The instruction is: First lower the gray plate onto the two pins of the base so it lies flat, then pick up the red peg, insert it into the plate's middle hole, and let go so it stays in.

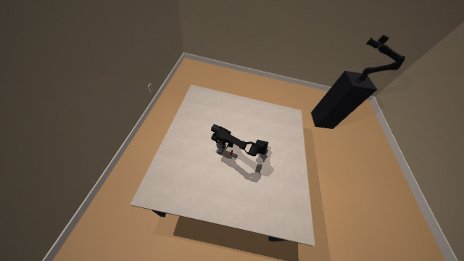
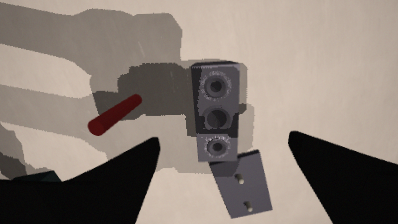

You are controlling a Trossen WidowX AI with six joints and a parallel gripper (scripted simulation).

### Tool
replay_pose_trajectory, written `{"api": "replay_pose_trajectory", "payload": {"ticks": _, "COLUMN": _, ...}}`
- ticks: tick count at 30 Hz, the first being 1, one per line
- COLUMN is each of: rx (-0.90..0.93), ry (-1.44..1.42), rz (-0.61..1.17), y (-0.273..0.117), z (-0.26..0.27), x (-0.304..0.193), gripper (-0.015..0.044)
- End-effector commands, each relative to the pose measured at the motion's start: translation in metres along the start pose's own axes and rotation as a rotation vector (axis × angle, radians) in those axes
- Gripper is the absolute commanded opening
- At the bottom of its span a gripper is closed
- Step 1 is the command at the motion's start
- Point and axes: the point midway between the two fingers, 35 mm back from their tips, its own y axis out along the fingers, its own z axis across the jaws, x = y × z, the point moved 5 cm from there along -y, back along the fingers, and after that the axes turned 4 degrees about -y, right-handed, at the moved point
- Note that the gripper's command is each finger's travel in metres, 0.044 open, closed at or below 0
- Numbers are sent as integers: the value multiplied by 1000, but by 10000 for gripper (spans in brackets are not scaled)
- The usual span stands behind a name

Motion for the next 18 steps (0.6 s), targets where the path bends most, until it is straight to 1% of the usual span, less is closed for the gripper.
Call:
{"api": "replay_pose_trajectory", "payload": {"ticks": 1, "rx": 7, "ry": 11, "rz": -4, "y": 9, "z": 2, "x": -1, "gripper": 440}}
{"api": "replay_pose_trajectory", "payload": {"ticks": 5, "rx": 7, "ry": 10, "rz": -5, "y": 23, "z": 2, "x": -1, "gripper": 440}}
{"api": "replay_pose_trajectory", "payload": {"ticks": 18, "rx": 7, "ry": 10, "rz": -5, "y": 41, "z": 1, "x": -1, "gripper": 440}}
